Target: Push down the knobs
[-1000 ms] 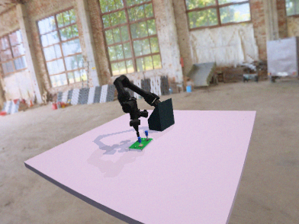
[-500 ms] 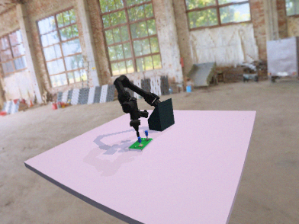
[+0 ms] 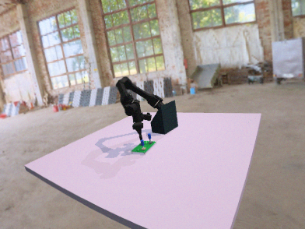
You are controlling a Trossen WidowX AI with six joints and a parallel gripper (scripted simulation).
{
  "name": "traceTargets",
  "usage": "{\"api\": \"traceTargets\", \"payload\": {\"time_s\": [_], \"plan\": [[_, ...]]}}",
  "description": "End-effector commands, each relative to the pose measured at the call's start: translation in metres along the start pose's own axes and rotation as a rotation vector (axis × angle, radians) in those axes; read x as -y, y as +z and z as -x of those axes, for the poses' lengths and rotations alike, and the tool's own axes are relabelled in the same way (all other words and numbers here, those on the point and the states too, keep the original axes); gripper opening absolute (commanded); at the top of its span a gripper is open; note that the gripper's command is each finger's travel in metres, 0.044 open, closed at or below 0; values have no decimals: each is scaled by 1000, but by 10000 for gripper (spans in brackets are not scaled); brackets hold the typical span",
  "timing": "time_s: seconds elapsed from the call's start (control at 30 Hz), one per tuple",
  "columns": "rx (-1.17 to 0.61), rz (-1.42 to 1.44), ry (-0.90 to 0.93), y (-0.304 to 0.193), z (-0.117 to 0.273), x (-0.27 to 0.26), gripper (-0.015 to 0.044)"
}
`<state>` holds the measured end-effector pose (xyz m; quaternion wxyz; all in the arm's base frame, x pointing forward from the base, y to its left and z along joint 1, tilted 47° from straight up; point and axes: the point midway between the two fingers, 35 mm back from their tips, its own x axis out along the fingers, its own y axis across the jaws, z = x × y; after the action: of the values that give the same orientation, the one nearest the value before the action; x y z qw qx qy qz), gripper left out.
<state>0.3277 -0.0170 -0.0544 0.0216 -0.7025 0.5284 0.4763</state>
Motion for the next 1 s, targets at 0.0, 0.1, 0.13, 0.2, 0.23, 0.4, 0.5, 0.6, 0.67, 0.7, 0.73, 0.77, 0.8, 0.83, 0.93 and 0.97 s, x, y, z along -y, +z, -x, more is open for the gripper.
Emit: {"api": "traceTargets", "payload": {"time_s": [0.0, 0.1, 0.13, 0.2, 0.23, 0.4, 0.5, 0.6, 0.67, 0.7, 0.73, 0.77, 0.8, 0.83, 0.93, 0.97], "plan": [[5, -12, 7, -2, -8, -1, 0], [5, -12, 7, -2, -11, -1, 0], [5, -12, 8, -2, -12, -1, 0], [5, -12, 8, -2, -13, -1, 0], [5, -12, 8, -2, -13, -1, 0], [5, -12, 8, -2, -13, -1, 0], [5, -12, 8, -2, -14, -1, 0], [4, -12, 8, -2, -17, -1, 0], [4, -12, 8, -2, -18, -1, 0], [4, -12, 8, -2, -18, -1, 0], [4, -12, 8, -2, -18, -1, 0], [4, -12, 8, -2, -18, -1, 0], [4, -12, 8, -2, -18, -1, 0], [4, -12, 8, -2, -18, -1, 0], [4, -12, 8, -2, -18, -1, 0], [4, -12, 8, -2, -18, -1, 0]]}}
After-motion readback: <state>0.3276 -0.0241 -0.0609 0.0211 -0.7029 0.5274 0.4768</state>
